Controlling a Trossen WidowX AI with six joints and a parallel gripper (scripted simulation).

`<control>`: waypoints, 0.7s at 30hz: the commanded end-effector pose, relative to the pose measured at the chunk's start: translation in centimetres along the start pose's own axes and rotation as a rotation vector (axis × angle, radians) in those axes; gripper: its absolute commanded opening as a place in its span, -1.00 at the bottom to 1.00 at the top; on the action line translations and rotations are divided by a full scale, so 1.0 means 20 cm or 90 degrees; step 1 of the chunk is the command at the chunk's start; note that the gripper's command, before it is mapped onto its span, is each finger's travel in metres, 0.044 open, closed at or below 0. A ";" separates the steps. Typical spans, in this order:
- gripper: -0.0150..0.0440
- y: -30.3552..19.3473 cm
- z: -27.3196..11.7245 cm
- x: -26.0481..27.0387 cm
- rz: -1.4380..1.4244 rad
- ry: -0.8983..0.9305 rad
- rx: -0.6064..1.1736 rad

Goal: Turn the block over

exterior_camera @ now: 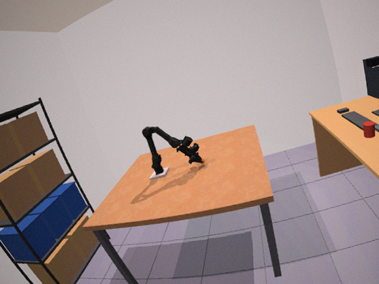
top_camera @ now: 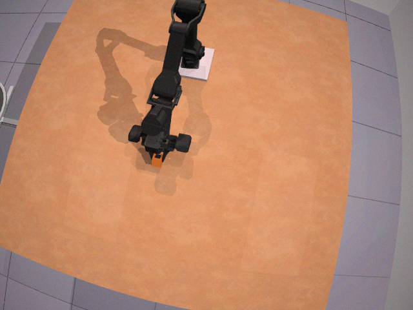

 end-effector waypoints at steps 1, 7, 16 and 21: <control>-0.49 -0.04 0.04 0.00 0.005 0.000 -0.030; -0.49 -0.07 0.06 0.01 0.005 -0.005 -0.090; -0.49 -0.13 0.06 0.02 0.005 -0.013 -0.179; -0.49 -0.16 0.03 0.02 0.004 -0.017 -0.227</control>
Point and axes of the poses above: the point midway between the two fingers, 35 mm back from their tips, its own z axis out along the fingers, its own x axis across the jaws, y = z × x, the point moved 3 cm from there along -z, back along the fingers, and after that the axes turned 5 degrees about -z, right-handed, at the moved point
